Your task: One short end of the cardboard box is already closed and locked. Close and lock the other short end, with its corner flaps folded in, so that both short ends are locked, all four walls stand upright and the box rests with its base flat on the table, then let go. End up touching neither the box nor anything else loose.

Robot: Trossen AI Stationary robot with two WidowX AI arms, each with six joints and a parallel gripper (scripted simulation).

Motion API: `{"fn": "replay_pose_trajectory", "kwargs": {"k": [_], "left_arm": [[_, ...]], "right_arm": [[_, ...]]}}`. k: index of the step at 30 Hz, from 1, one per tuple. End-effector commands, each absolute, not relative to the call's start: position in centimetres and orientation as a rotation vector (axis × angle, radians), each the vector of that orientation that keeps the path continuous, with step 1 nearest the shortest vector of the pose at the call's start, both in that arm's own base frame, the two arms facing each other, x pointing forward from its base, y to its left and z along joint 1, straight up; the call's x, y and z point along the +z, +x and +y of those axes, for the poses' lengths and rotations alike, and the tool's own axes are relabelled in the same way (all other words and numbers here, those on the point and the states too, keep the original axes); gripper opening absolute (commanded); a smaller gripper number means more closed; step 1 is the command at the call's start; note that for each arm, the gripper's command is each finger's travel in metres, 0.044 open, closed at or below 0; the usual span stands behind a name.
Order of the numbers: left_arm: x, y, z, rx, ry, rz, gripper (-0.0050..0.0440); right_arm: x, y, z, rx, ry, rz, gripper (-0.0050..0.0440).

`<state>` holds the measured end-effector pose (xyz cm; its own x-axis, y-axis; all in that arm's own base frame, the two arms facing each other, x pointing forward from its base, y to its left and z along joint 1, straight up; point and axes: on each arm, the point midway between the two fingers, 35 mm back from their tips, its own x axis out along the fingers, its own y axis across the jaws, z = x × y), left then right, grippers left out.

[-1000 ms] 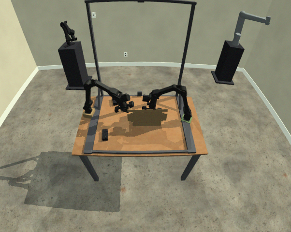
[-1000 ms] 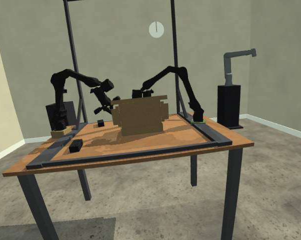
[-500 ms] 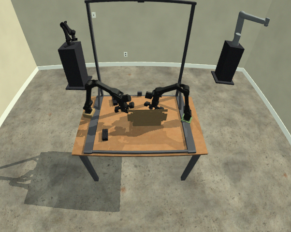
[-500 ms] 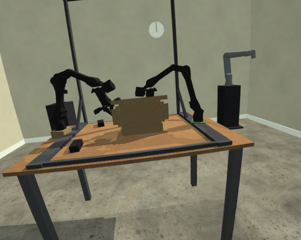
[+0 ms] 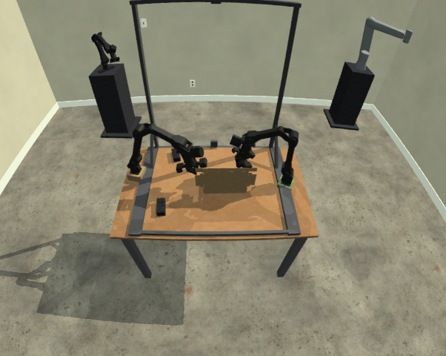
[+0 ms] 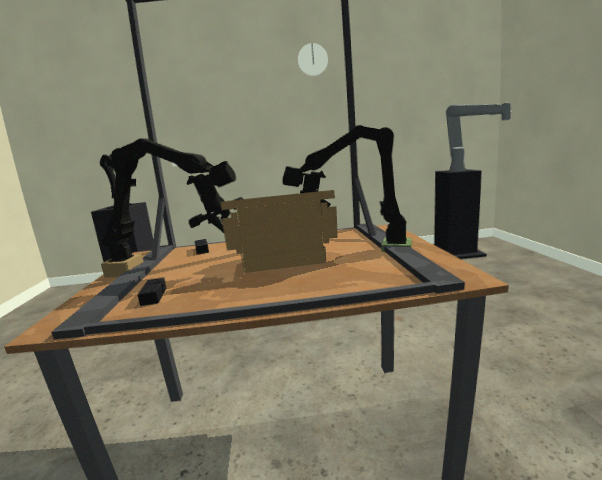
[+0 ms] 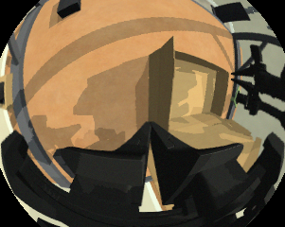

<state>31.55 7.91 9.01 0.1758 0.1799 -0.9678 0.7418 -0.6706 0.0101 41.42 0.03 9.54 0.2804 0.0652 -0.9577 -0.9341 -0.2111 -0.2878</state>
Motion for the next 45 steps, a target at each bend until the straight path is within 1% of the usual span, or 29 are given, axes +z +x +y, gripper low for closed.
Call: {"fn": "replay_pose_trajectory", "kwargs": {"k": [1,3,5,18,45], "left_arm": [[9.7,31.3,6.7,-1.607,2.137,0.664,0.0063],[9.8,31.1,5.8,-1.662,2.218,0.555,0.0063],[9.8,31.0,5.5,-1.679,2.246,0.517,0.0063],[9.7,31.0,5.5,-1.679,2.246,0.517,0.0063],[5.6,31.1,5.7,-1.679,2.246,0.517,0.0063]], "right_arm": [[10.5,41.9,0.0,1.151,-1.481,0.849,0.0000],[10.4,41.9,0.0,1.161,-1.478,0.859,0.0000],[10.4,42.0,-0.1,1.164,-1.477,0.862,0.0000],[10.4,42.0,-0.1,1.164,-1.477,0.862,0.0000],[10.4,42.0,-0.1,1.164,-1.477,0.862,0.0000]]}}
